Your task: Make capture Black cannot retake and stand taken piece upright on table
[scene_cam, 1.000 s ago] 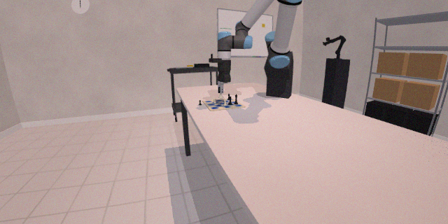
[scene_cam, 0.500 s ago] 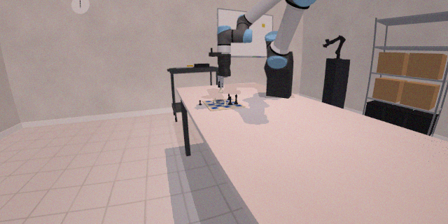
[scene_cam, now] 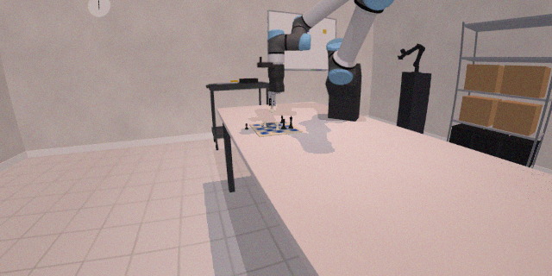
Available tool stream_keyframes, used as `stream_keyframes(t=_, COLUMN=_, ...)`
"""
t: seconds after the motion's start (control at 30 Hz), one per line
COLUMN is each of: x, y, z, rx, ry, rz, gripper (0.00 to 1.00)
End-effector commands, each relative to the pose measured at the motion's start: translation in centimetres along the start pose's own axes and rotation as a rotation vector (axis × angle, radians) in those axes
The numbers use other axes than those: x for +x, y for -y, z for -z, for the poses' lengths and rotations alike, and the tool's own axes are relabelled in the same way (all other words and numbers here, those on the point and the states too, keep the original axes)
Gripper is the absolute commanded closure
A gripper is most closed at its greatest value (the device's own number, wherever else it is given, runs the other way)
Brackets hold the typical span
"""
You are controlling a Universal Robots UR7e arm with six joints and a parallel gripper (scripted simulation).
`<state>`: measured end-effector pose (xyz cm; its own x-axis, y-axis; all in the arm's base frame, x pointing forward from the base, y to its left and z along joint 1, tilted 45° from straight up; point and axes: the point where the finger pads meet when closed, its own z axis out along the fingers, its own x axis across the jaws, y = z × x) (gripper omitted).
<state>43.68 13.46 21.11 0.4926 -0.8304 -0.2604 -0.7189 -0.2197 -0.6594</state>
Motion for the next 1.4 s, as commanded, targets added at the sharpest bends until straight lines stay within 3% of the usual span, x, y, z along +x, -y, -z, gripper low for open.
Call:
stream_keyframes(t=0.0, x=0.0, y=0.0, z=0.0, rx=0.000, ry=0.000, rz=0.000, gripper=1.00)
stream_keyframes(t=0.2, x=0.4, y=0.3, z=0.1, rx=0.000, ry=0.000, rz=-0.026, gripper=1.00)
stream_keyframes(t=0.5, x=4.6, y=2.6, z=0.2, rx=0.000, ry=0.000, rz=-0.308, gripper=1.00)
stream_keyframes(t=1.37, x=4.6, y=2.6, z=-0.8, rx=0.000, ry=0.000, rz=-0.310, gripper=1.00)
